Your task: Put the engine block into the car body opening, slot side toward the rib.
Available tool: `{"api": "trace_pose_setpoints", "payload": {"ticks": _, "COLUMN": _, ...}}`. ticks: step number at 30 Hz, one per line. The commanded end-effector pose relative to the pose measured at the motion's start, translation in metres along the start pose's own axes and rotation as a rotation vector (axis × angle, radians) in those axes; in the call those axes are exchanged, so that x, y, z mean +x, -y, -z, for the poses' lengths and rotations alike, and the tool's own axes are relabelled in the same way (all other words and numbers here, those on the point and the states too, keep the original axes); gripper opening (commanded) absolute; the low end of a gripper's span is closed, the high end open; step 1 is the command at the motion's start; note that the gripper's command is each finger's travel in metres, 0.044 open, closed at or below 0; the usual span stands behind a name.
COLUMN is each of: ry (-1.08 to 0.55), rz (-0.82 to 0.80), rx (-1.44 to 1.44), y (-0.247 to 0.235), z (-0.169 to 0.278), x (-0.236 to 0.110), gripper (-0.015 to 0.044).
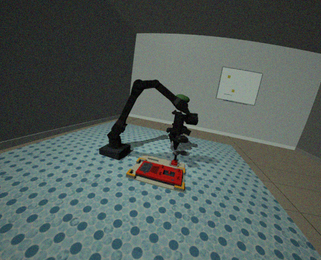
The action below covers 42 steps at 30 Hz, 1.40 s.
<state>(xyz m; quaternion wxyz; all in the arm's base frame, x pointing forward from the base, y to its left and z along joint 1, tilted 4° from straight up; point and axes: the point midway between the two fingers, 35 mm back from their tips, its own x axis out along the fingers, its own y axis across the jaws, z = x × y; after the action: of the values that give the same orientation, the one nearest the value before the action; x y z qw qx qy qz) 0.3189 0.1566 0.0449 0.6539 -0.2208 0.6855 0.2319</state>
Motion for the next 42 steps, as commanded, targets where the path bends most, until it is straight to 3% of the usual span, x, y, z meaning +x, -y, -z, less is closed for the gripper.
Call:
{"api": "trace_pose_setpoints", "payload": {"ticks": 1, "ry": 0.004, "rz": 0.002, "rx": -0.001, "y": 0.0, "z": 0.0, "x": -0.012, "gripper": 0.0}}
{"api": "trace_pose_setpoints", "payload": {"ticks": 24, "ry": 0.004, "rz": 0.002, "rx": -0.001, "y": -0.001, "z": 0.008, "x": -0.084, "gripper": 0.0}}
{"api": "trace_pose_setpoints", "payload": {"ticks": 31, "ry": 0.004, "rz": 0.002, "rx": -0.001, "y": -0.001, "z": 0.006, "x": -0.057, "gripper": 0.0}}
{"api": "trace_pose_setpoints", "payload": {"ticks": 42, "ry": 0.075, "rz": 0.002, "rx": 0.0, "y": -0.002, "z": 0.009, "x": -0.06, "gripper": 0.0}}
